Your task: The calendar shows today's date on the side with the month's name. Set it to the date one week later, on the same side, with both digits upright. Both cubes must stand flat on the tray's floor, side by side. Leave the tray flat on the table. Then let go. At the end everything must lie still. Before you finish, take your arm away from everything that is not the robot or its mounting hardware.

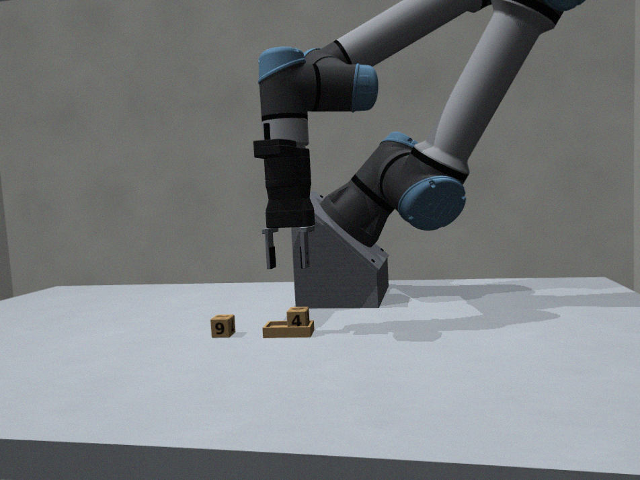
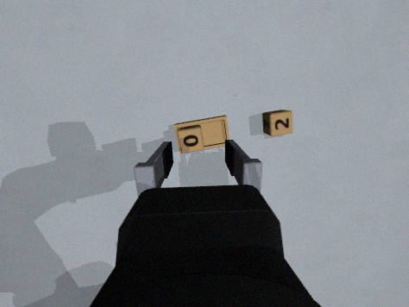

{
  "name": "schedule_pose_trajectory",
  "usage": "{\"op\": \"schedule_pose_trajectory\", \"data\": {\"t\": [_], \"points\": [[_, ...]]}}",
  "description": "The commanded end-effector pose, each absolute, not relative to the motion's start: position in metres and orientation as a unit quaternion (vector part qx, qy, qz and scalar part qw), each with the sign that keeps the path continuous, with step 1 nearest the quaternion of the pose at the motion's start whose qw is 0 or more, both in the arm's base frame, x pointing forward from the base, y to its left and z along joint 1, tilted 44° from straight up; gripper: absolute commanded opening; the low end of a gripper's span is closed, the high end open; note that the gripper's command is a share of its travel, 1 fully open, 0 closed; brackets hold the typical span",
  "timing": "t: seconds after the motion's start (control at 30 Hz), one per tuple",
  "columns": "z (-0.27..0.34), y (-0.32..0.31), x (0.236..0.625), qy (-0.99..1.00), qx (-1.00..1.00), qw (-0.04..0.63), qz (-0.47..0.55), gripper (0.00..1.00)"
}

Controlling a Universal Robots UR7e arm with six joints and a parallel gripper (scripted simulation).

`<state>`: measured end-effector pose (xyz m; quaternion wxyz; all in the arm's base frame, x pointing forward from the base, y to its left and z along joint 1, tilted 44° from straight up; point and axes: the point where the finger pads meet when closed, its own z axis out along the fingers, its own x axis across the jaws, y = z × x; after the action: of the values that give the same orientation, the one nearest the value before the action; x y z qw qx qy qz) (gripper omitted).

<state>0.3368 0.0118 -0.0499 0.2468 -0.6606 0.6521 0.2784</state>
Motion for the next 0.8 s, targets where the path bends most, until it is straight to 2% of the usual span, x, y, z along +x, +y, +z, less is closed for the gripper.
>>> {"op": "schedule_pose_trajectory", "data": {"t": [0.0,0.77], "points": [[-0.058,0.002,0.341,0.693,-0.618,0.229,0.291,1.00],[-0.093,-0.029,0.350,0.836,-0.406,0.141,0.343,1.00]]}}
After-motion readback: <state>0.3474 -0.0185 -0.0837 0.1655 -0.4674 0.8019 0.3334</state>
